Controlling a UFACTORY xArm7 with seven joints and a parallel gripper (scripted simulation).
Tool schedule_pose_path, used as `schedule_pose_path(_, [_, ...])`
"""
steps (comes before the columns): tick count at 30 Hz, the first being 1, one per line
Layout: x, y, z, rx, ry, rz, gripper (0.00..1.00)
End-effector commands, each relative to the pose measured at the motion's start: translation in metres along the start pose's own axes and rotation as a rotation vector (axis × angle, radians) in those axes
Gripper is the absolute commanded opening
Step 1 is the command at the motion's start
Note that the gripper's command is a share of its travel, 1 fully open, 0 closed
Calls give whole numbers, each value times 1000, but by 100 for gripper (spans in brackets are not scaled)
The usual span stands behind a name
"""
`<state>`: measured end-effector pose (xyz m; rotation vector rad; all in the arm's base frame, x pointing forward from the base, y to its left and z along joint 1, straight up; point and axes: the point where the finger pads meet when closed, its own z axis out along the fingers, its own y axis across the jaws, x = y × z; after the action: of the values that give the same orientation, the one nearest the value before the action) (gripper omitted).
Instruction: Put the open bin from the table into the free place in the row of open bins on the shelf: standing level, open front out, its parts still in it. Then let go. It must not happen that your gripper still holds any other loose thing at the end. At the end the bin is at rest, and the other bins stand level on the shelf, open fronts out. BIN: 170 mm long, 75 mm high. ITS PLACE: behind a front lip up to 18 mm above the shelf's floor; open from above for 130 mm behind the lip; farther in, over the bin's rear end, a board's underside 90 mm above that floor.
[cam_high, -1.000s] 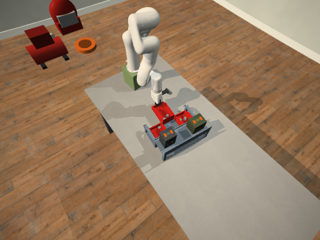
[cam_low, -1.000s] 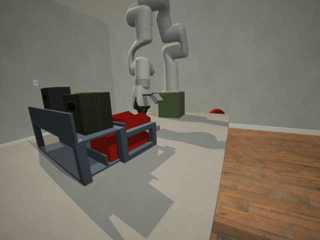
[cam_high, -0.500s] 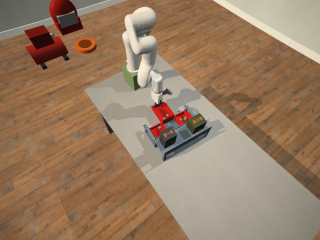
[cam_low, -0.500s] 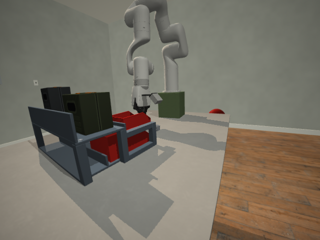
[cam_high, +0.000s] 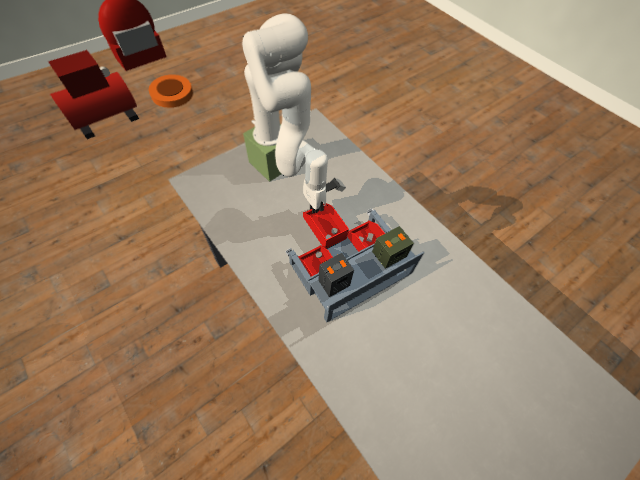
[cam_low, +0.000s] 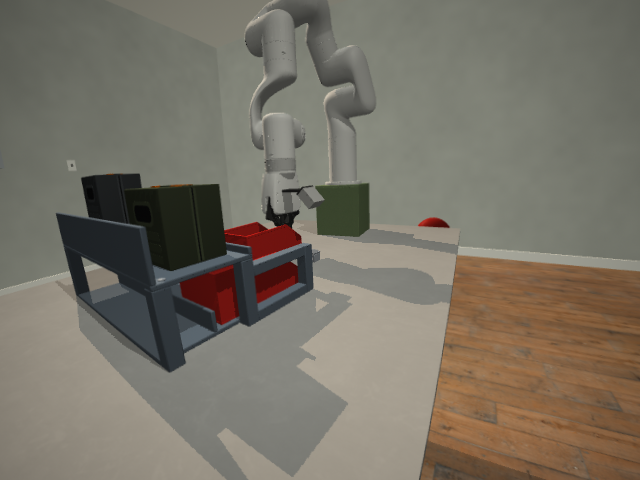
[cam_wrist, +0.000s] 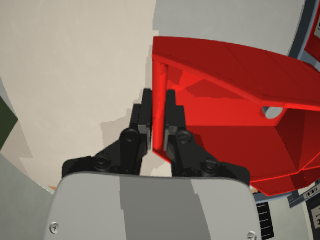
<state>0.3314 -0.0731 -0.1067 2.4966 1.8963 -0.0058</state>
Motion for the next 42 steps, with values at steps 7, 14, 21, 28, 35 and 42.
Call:
schedule_pose_path(7, [0,11,-1,-1,1,0,0])
schedule_pose_path(14, [0,11,-1,-1,1,0,0])
schedule_pose_path(21, [0,21,-1,-1,1,0,0])
schedule_pose_path(28, [0,21,-1,-1,1,0,0])
schedule_pose_path(35, [0,27,-1,-1,1,0,0])
schedule_pose_path(42, [0,31,-1,-1,1,0,0])
